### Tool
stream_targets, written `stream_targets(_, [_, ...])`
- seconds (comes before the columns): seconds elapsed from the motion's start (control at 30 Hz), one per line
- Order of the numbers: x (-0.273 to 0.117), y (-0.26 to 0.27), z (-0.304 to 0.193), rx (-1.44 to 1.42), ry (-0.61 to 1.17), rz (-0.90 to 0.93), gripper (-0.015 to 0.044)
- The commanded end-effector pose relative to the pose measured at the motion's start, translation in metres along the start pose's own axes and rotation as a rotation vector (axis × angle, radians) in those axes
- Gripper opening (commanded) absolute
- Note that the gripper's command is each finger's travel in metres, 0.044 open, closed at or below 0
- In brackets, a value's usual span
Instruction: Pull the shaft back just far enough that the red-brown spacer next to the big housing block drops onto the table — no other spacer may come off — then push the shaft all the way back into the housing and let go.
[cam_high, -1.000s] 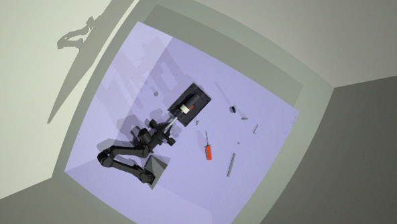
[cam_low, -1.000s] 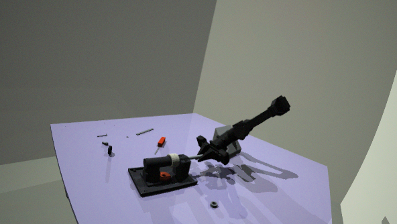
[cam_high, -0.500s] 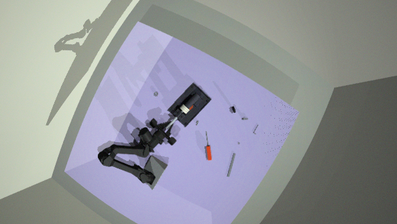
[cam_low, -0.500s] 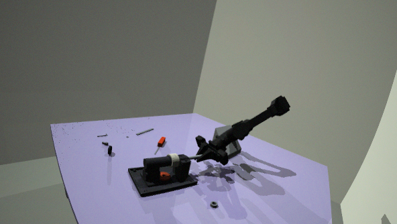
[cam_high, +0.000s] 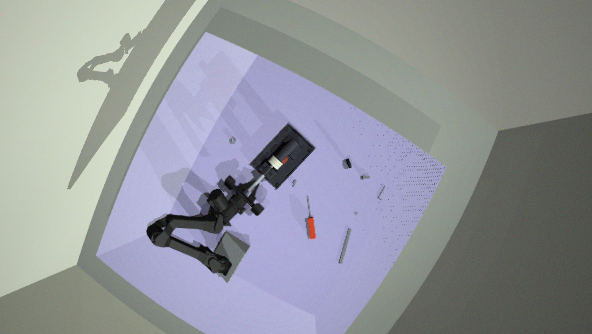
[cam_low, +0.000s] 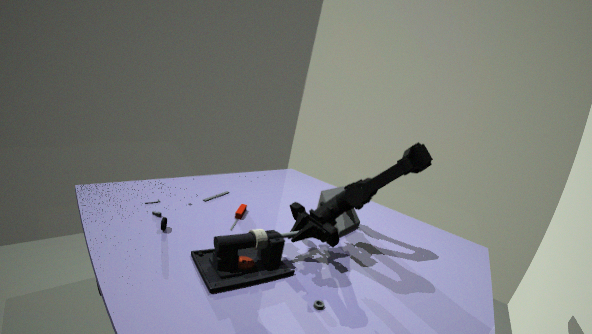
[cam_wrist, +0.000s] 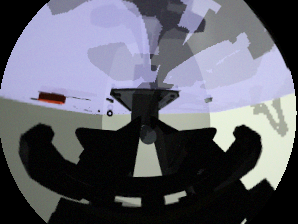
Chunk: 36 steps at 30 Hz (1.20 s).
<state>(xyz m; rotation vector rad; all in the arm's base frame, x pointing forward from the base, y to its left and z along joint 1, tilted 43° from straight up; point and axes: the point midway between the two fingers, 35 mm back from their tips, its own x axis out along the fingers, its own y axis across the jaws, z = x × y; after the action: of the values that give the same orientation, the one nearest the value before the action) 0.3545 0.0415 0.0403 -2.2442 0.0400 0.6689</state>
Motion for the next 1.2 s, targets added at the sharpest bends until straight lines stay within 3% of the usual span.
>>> stream_targets(0.0, [0.003,0.000,-0.002,-0.003,0.002,0.003,0.0000])
stream_targets(1.17, [0.015,0.000,-0.008,-0.004,0.003,0.002,0.0000])
